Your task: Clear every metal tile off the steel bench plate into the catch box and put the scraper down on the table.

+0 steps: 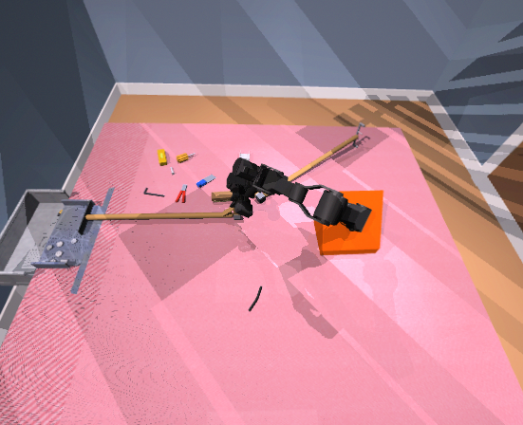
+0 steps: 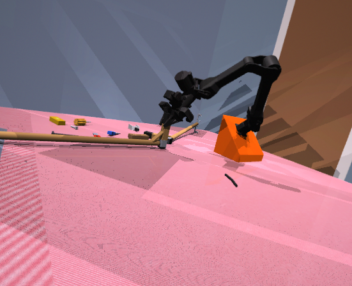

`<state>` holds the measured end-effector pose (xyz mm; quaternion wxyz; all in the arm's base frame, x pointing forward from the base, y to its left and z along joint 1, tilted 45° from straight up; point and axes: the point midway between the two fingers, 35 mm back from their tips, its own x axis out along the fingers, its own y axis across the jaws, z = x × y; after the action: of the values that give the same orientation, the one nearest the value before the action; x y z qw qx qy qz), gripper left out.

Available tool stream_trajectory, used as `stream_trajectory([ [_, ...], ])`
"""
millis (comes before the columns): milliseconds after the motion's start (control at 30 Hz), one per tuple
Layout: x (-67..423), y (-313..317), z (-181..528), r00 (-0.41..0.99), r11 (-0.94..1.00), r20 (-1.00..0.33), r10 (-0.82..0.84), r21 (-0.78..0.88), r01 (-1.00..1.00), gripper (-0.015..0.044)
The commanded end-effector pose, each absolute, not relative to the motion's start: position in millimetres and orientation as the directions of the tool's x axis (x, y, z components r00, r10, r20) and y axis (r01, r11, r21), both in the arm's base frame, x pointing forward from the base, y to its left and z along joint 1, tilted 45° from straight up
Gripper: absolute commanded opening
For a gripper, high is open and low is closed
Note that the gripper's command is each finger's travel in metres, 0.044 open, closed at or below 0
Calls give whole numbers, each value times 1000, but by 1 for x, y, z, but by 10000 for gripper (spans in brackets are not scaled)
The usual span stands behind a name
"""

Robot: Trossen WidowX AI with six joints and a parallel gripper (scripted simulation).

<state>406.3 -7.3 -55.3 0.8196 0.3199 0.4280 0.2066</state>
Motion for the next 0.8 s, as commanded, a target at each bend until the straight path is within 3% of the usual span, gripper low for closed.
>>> stream_trajectory([
  [0,402,-12,-53,559,712,-567,605,699,-62,0],
  [767,378,-14,-54,560,712,-566,605,699,-62,0],
])
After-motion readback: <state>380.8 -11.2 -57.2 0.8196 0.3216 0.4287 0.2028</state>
